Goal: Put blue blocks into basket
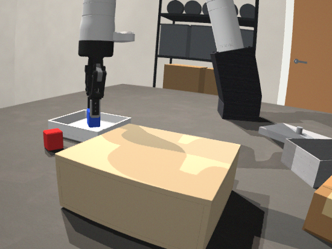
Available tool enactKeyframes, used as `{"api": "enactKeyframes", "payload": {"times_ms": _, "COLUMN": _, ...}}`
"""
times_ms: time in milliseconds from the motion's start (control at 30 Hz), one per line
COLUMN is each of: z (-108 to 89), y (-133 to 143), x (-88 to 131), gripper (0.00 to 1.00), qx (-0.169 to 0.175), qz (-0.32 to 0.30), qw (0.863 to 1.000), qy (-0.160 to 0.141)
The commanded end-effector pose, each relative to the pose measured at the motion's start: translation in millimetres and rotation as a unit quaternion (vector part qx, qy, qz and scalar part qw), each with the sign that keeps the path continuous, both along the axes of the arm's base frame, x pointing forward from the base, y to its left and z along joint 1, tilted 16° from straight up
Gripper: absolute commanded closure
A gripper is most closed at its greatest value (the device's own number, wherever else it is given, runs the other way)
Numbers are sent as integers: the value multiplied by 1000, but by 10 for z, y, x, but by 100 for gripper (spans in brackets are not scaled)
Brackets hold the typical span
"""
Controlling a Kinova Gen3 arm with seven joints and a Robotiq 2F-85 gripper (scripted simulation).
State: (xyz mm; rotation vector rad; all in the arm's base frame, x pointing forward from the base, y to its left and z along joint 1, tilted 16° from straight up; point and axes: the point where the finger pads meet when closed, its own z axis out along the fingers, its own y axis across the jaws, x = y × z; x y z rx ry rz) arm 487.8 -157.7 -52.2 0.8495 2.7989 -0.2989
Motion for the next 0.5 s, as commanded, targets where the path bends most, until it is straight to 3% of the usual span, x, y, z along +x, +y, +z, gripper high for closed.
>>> {"api": "enactKeyframes", "payload": {"times_ms": 0, "z": -20, "y": -5, "x": 9, "gripper": 90, "qx": 0, "qz": 0, "qw": 1000, "qy": -1}}
{"api": "enactKeyframes", "payload": {"times_ms": 467, "z": -116, "y": -29, "x": 22, "gripper": 90, "qx": 0, "qz": 0, "qw": 1000, "qy": -1}}
